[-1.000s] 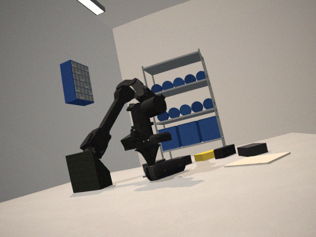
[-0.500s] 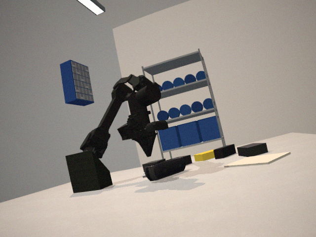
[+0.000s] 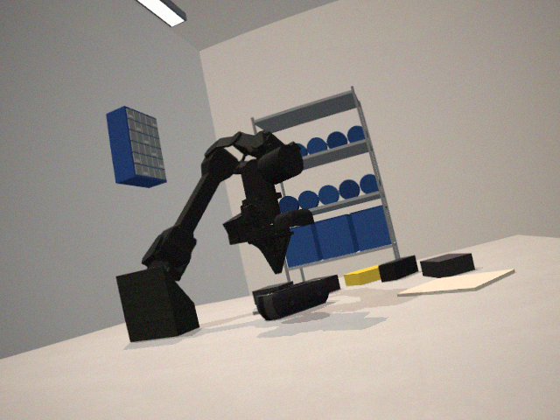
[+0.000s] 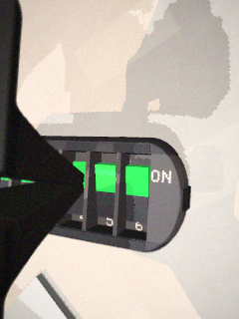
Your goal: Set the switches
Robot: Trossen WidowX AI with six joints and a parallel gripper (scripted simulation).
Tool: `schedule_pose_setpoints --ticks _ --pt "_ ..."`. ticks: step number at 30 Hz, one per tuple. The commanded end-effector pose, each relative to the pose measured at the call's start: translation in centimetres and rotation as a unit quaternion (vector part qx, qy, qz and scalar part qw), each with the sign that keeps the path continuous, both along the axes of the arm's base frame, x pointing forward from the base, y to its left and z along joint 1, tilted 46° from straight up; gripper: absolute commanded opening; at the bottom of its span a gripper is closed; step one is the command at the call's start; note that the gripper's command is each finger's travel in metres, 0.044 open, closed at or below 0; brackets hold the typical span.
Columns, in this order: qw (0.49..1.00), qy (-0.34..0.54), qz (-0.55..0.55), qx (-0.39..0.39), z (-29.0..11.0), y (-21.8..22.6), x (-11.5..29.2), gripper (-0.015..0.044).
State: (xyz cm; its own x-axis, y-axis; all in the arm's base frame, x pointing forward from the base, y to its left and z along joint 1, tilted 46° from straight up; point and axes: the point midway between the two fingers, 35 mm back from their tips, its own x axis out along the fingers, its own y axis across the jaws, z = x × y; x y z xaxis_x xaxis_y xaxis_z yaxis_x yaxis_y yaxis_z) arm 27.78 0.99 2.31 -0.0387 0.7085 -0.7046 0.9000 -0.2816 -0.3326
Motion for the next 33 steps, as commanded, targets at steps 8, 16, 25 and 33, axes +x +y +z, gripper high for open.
schedule_pose_setpoints --ticks 8,16,25,33 --pt "1.000 0.000 -0.002 0.001 -1.2 1.2 0.2 0.0000" --pt "1.000 0.000 -0.002 0.001 -2.1 2.1 0.1 0.0000" --pt "1.000 0.000 -0.002 0.002 -2.9 2.8 0.1 0.0000" --pt "1.000 0.000 -0.002 0.002 -2.9 2.8 0.1 0.0000"
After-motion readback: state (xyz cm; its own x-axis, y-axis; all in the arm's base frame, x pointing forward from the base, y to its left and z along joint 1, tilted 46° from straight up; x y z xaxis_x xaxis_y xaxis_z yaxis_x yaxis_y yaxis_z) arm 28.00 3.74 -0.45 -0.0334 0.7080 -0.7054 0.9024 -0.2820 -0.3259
